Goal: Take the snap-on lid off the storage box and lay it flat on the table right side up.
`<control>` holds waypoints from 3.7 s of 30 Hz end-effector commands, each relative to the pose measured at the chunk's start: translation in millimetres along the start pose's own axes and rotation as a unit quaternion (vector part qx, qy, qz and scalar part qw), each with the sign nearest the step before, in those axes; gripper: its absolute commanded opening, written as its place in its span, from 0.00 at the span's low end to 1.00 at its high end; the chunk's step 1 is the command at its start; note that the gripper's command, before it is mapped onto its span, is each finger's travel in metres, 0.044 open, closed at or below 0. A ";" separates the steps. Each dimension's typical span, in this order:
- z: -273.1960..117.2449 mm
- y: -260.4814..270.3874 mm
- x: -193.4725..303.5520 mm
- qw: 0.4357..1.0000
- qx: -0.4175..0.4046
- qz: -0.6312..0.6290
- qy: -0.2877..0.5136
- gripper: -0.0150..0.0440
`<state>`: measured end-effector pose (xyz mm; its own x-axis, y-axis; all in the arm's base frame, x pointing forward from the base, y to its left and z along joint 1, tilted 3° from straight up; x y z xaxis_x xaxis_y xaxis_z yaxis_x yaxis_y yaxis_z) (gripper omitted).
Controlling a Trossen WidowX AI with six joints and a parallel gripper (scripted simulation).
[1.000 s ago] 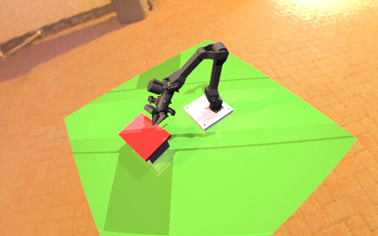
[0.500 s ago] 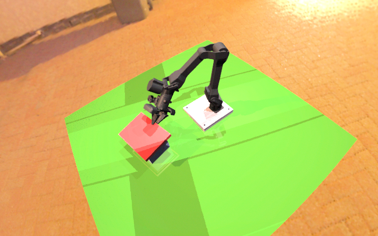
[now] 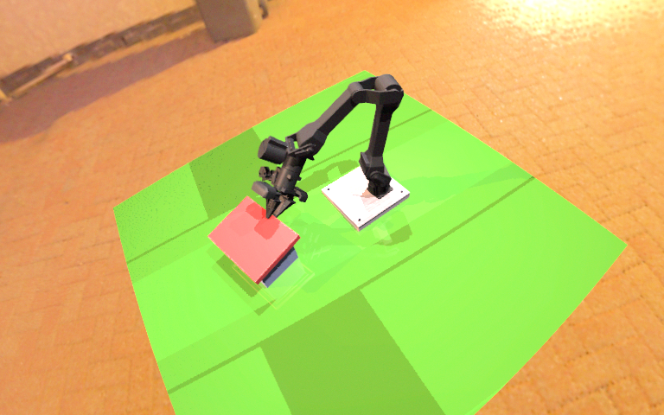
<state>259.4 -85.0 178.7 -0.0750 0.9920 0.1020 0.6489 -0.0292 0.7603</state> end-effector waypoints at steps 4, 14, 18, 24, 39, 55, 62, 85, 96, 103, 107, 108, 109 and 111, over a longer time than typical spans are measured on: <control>0.8 0.2 0.0 1.000 0.000 0.000 0.000 0.25; 1.4 0.7 0.1 1.000 0.000 0.000 0.000 0.25; 1.6 0.9 0.2 1.000 0.000 0.000 0.000 0.25; 2.0 1.2 0.2 1.000 0.000 0.000 0.000 0.25; 3.0 2.0 0.4 1.000 0.000 0.000 0.000 0.25; 3.9 2.8 0.6 1.000 0.000 0.000 0.000 0.25; 4.3 3.1 0.6 1.000 0.000 0.000 0.000 0.25; 5.8 4.4 0.9 1.000 0.000 0.000 0.000 0.25; -0.8 11.3 3.0 1.000 -0.001 0.002 -0.002 0.25; -5.9 18.8 4.6 1.000 -0.001 0.002 -0.002 0.25; -8.5 23.4 5.6 1.000 -0.002 0.002 -0.002 0.25; -9.1 24.6 5.8 1.000 -0.002 0.002 -0.002 0.25; -9.6 25.8 6.1 1.000 -0.002 0.002 -0.002 0.25; -10.8 28.2 6.6 1.000 -0.002 0.002 -0.002 0.25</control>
<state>267.7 -80.8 199.5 -0.0716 0.9916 0.1077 0.6584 -0.0341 0.7519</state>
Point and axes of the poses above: the point midway between the two fingers, 35 mm back from their tips, its own z axis out along the fingers, its own y axis across the jaws, x = y × z, the point moved 9 cm from there along -z, back along the fingers, and after that the axes turned 12 degrees about z, right-handed, at the moved point
